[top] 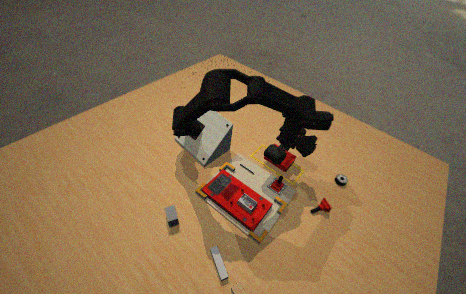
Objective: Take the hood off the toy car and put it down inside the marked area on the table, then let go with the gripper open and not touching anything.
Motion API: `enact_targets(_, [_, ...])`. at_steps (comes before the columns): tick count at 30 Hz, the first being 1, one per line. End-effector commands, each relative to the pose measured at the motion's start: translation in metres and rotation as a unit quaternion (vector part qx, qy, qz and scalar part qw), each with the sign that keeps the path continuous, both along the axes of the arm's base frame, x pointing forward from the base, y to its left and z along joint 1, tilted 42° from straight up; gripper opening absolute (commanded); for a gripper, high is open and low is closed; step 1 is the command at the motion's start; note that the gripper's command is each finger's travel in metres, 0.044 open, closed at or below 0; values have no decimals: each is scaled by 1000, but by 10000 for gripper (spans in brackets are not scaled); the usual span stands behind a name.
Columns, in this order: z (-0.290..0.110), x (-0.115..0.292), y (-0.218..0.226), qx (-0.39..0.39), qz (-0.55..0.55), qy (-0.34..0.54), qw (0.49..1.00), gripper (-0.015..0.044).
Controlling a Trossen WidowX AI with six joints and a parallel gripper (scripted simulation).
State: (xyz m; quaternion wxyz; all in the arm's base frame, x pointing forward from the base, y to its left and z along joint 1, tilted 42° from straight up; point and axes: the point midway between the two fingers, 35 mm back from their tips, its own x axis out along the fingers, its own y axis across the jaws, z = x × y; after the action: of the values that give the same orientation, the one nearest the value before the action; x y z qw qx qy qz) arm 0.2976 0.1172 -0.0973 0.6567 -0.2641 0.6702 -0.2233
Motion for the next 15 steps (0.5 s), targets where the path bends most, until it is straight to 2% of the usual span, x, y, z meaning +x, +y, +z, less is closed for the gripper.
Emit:
enact_targets(1, [-1, -1, -3, -4, 4, 2, 1000, 0])
enact_targets(15, [-5, -1, -6, -4, 4, 2, 1000, 0])
